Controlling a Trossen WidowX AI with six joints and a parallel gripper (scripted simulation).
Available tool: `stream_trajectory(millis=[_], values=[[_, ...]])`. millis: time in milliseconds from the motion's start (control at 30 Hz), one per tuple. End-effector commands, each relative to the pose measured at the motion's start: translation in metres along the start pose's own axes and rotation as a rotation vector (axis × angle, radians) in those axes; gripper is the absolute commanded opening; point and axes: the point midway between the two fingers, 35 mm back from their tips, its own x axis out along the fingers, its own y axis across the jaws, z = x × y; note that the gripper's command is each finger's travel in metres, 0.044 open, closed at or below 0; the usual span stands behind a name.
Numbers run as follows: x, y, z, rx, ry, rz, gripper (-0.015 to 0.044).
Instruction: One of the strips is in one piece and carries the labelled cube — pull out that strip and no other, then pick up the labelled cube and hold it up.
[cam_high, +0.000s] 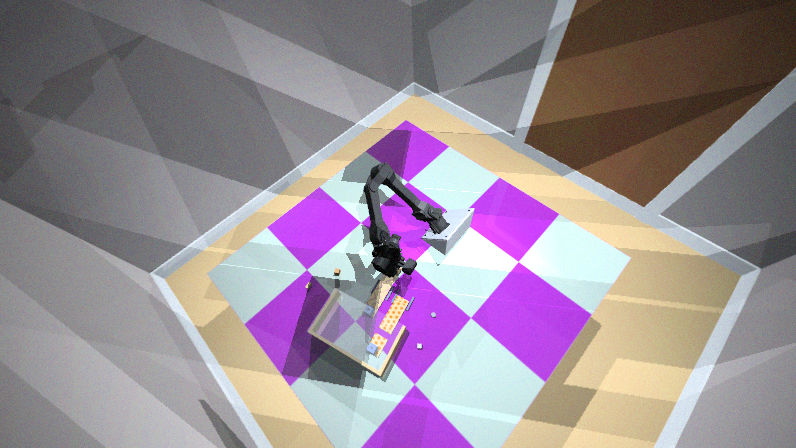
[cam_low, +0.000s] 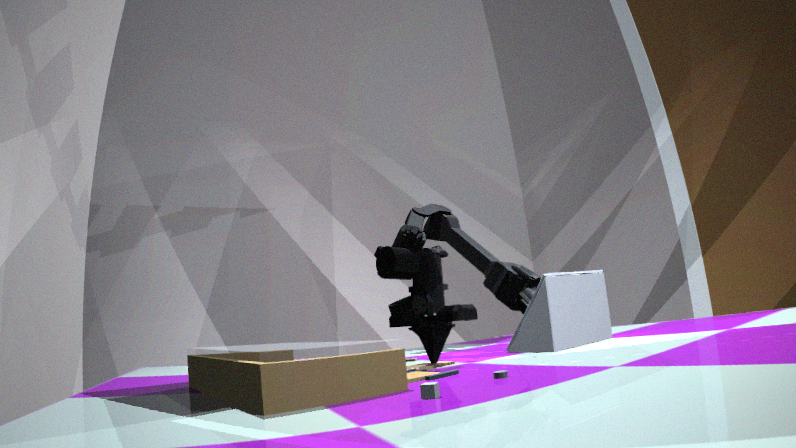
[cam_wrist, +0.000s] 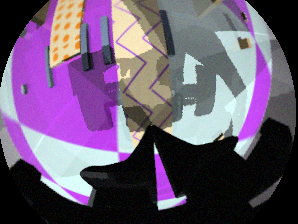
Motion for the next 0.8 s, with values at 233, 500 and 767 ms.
stream_trajectory(millis=[233, 500, 767], values=[[0.004, 0.001, -0.023, -0.013, 0.025, -0.005, 0.0], [0.004, 0.001, -0.036, -0.013, 0.025, -0.005, 0.0], [0.004, 0.0, -0.047, -0.014, 0.026, -0.005, 0.0]])
